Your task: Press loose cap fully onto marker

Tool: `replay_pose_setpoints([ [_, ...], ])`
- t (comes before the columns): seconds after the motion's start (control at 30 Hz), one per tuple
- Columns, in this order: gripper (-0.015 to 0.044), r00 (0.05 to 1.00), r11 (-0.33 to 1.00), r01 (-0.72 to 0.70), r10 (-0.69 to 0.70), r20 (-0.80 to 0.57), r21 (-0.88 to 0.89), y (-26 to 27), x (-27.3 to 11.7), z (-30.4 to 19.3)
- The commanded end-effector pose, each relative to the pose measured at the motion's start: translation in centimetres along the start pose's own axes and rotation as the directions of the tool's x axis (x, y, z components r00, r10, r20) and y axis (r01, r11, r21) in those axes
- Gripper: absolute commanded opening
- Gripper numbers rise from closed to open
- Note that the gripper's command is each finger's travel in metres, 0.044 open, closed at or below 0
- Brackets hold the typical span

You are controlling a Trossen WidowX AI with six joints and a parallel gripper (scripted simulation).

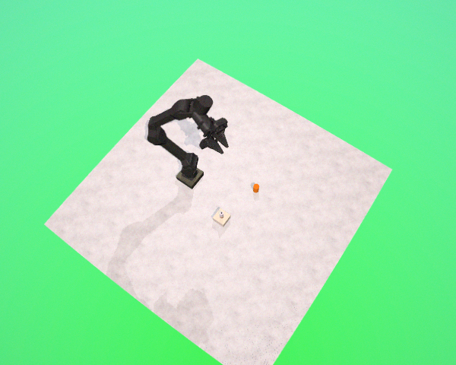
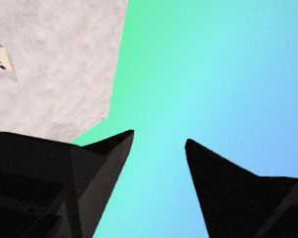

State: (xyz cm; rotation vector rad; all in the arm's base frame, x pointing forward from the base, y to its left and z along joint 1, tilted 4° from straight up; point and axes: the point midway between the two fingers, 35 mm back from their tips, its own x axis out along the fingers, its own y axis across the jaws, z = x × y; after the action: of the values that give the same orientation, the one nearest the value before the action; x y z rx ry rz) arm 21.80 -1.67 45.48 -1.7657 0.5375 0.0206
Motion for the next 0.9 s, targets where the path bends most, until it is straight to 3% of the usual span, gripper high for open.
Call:
replay_pose_setpoints([
  [0.0, 0.0243, 0.982, 0.980, -0.174, 0.164, 0.096, 0.099, 2.3, 4.5, 5.3],
  [0.23, 0.0243, 0.866, 0.814, -0.498, 0.450, 0.218, 0.298, 7.9, 10.5, 12.8],
  [0.47, 0.0243, 0.656, 0.487, -0.727, 0.701, 0.281, 0.484, 15.1, 14.2, 18.3],
  [0.6, 0.0243, 0.492, 0.244, -0.766, 0.817, 0.299, 0.594, 19.6, 15.4, 20.8],
  [0.73, 0.0243, 0.303, -0.002, -0.708, 0.902, 0.307, 0.706, 24.3, 16.0, 22.9],
  [0.87, 0.0243, 0.259, -0.053, -0.682, 0.916, 0.308, 0.730, 25.3, 16.0, 23.3],
])
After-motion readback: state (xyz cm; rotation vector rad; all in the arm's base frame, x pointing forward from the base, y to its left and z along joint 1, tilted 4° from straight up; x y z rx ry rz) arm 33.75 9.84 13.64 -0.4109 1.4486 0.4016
